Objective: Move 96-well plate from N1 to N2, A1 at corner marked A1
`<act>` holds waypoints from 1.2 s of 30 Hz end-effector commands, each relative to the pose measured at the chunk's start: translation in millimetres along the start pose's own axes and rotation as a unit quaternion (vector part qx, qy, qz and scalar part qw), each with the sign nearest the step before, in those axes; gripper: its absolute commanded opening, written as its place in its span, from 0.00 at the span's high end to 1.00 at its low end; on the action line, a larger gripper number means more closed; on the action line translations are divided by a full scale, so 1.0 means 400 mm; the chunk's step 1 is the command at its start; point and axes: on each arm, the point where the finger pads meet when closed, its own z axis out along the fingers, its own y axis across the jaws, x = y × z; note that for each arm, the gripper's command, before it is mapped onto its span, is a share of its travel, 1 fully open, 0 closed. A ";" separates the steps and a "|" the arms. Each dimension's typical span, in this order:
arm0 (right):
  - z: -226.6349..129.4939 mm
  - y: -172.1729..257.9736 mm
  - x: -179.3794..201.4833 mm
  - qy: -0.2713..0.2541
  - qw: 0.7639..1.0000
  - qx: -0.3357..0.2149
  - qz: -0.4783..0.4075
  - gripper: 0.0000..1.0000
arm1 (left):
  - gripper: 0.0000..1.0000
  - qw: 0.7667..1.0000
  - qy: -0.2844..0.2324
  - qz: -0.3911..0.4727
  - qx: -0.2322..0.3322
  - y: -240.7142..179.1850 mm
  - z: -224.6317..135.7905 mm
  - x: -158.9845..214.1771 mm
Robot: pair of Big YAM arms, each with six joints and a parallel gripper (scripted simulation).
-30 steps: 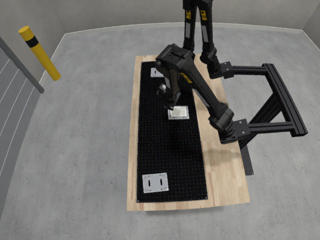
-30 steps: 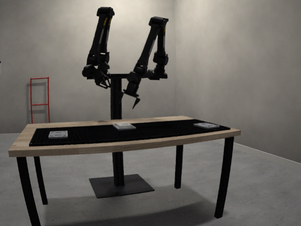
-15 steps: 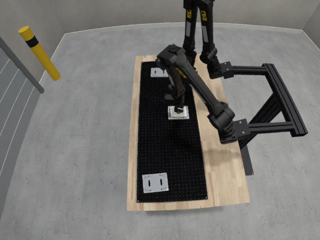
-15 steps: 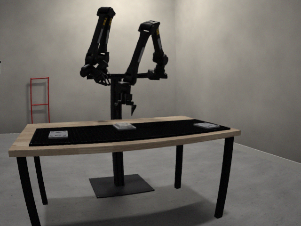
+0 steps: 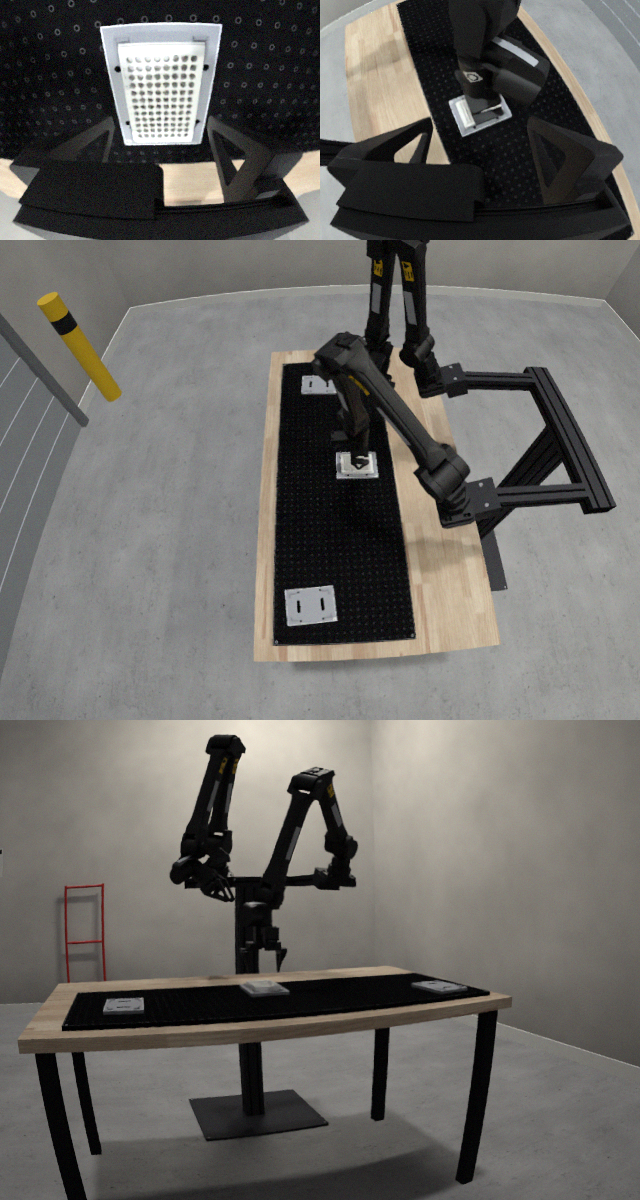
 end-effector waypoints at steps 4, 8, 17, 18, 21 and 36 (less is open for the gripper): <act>-0.004 -0.012 0.001 -0.002 1.000 0.002 -0.005 0.00 | 0.00 1.000 -0.002 -0.014 -0.002 0.002 0.042 -0.015; -0.004 -0.012 0.001 -0.002 1.000 0.002 -0.005 0.00 | 0.00 1.000 -0.002 -0.009 -0.002 0.002 0.056 -0.016; -0.004 -0.012 0.001 -0.002 1.000 0.002 -0.005 0.00 | 0.00 1.000 -0.002 -0.006 0.000 -0.001 0.081 -0.012; -0.004 -0.012 0.001 -0.002 1.000 0.002 -0.005 0.00 | 0.00 1.000 -0.001 -0.006 0.000 -0.001 0.085 -0.013; -0.004 -0.012 0.001 -0.002 1.000 0.002 -0.005 0.00 | 0.00 1.000 -0.001 -0.008 -0.001 0.002 0.097 -0.015; -0.004 -0.012 0.001 -0.002 1.000 0.002 -0.005 0.00 | 0.19 1.000 0.001 -0.006 -0.003 0.002 0.115 0.002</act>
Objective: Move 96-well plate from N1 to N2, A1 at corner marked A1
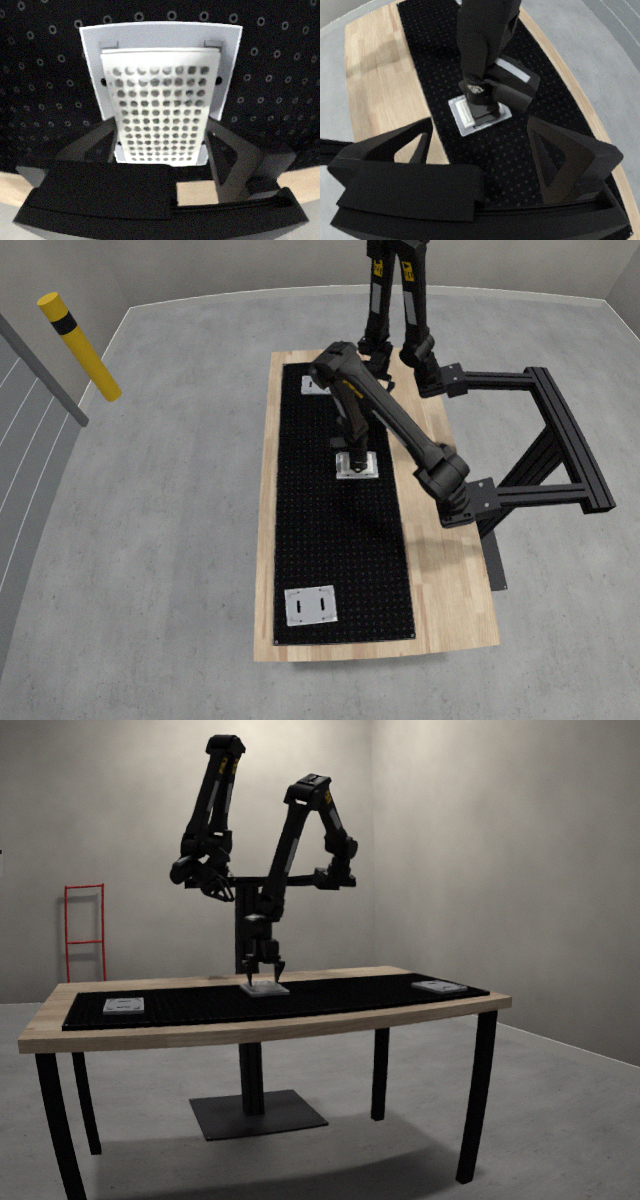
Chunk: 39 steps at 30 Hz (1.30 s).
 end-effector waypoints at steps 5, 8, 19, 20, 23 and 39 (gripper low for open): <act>-0.004 -0.011 0.001 -0.002 1.000 0.002 -0.003 0.00 | 0.41 1.000 -0.008 -0.003 0.003 -0.010 -0.014 -0.014; -0.004 -0.011 0.001 -0.002 1.000 0.002 -0.003 0.00 | 0.22 1.000 -0.011 -0.002 0.006 -0.025 -0.061 -0.009; -0.004 -0.011 0.001 -0.002 1.000 0.002 -0.003 0.00 | 0.22 1.000 -0.011 -0.006 0.006 0.057 -0.151 -0.052; -0.004 -0.011 0.001 -0.002 1.000 0.002 -0.003 0.00 | 0.22 1.000 -0.012 -0.006 0.007 0.064 -0.151 -0.055; -0.004 -0.011 0.001 -0.002 1.000 0.002 -0.003 0.00 | 0.22 1.000 -0.016 0.005 0.008 0.108 -0.150 -0.074; 0.093 -0.144 0.021 -0.003 1.000 -0.025 0.016 0.00 | 0.22 1.000 -0.018 0.015 0.002 0.475 -0.141 -0.187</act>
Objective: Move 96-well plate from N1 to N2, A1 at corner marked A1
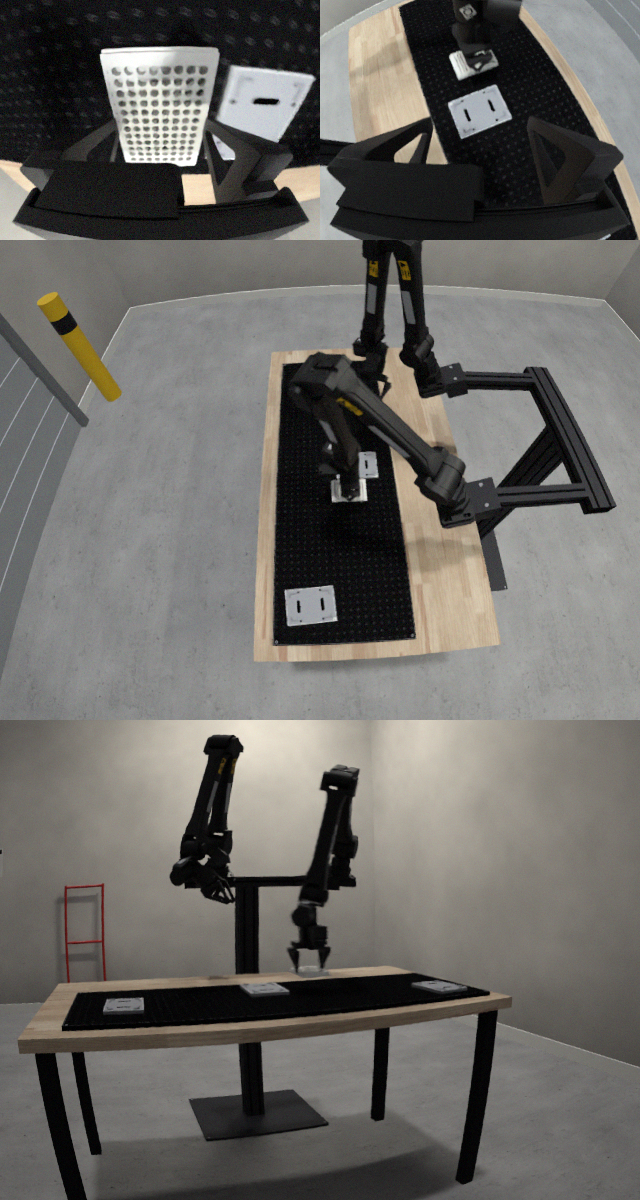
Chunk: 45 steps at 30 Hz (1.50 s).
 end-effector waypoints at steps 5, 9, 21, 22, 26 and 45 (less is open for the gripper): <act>0.156 -0.199 0.000 -0.007 1.000 -0.023 -0.013 0.00 | 0.22 1.000 -0.020 0.016 0.017 0.238 -0.023 -0.125; 0.199 -0.231 -0.013 -0.014 0.999 -0.027 -0.019 0.00 | 0.22 1.000 -0.020 0.015 0.017 0.278 -0.021 -0.137; 0.476 -0.338 -0.146 -0.063 0.994 -0.062 -0.064 0.00 | 0.22 1.000 -0.012 0.002 0.014 0.584 -0.006 -0.236; 0.501 -0.341 -0.161 -0.068 0.993 -0.065 -0.067 0.00 | 0.22 1.000 -0.012 0.001 0.014 0.606 -0.005 -0.243; 0.580 -0.345 -0.209 -0.085 0.992 -0.070 -0.069 0.00 | 0.22 1.000 -0.012 -0.002 0.014 0.654 -0.003 -0.259; 0.999 -0.133 -0.566 -0.221 0.960 -0.139 -0.098 0.00 | 0.22 0.999 0.002 -0.042 0.022 1.004 0.042 -0.345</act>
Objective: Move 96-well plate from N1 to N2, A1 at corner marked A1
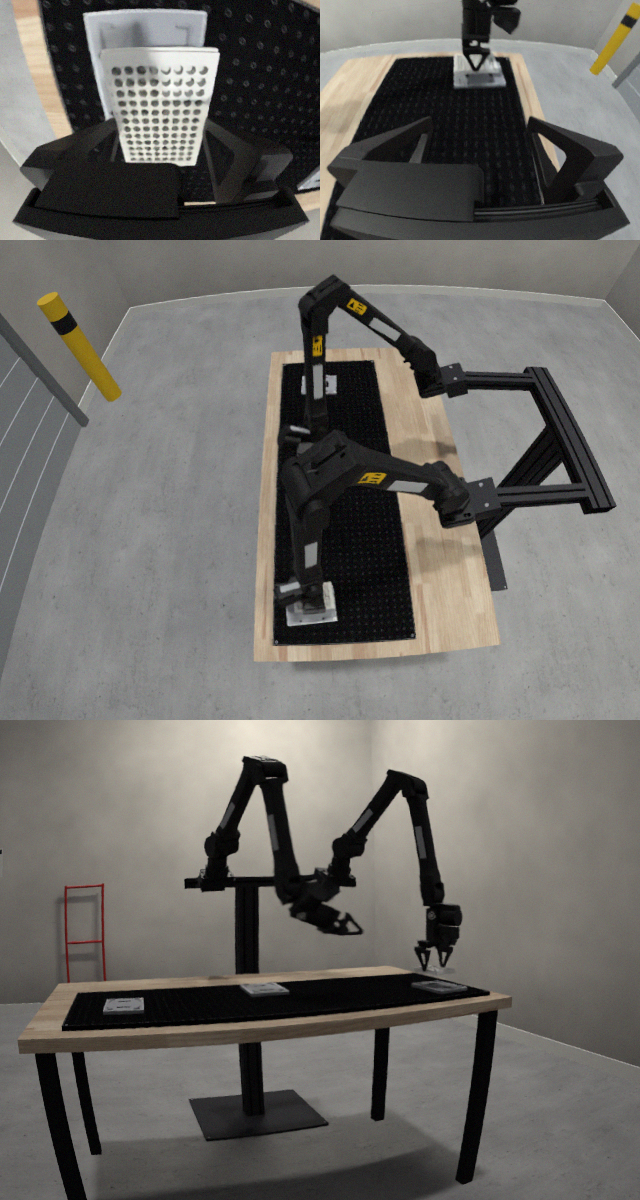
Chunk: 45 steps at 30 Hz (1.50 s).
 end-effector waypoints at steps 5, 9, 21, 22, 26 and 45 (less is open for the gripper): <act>0.271 0.028 -0.097 -0.088 0.996 0.016 0.019 0.00 | 0.22 1.000 0.009 0.009 0.009 0.044 0.020 -0.026; 0.290 0.036 -0.106 -0.097 0.995 0.017 0.022 0.00 | 0.22 1.000 0.006 0.009 0.007 0.048 0.014 -0.032; 0.271 0.001 -0.121 -0.100 0.994 0.028 0.016 0.00 | 0.22 1.000 0.004 0.009 0.002 0.066 0.064 -0.040; 0.271 0.001 -0.121 -0.100 0.994 0.028 0.016 0.00 | 0.22 1.000 0.007 0.011 0.004 0.064 0.063 -0.040; 0.271 0.002 -0.122 -0.100 0.994 0.027 0.016 0.00 | 0.22 1.000 -0.003 0.012 0.001 0.055 0.065 -0.061; 0.271 0.002 -0.122 -0.100 0.995 0.027 0.014 0.00 | 0.22 1.000 -0.001 0.011 0.003 0.030 0.167 -0.049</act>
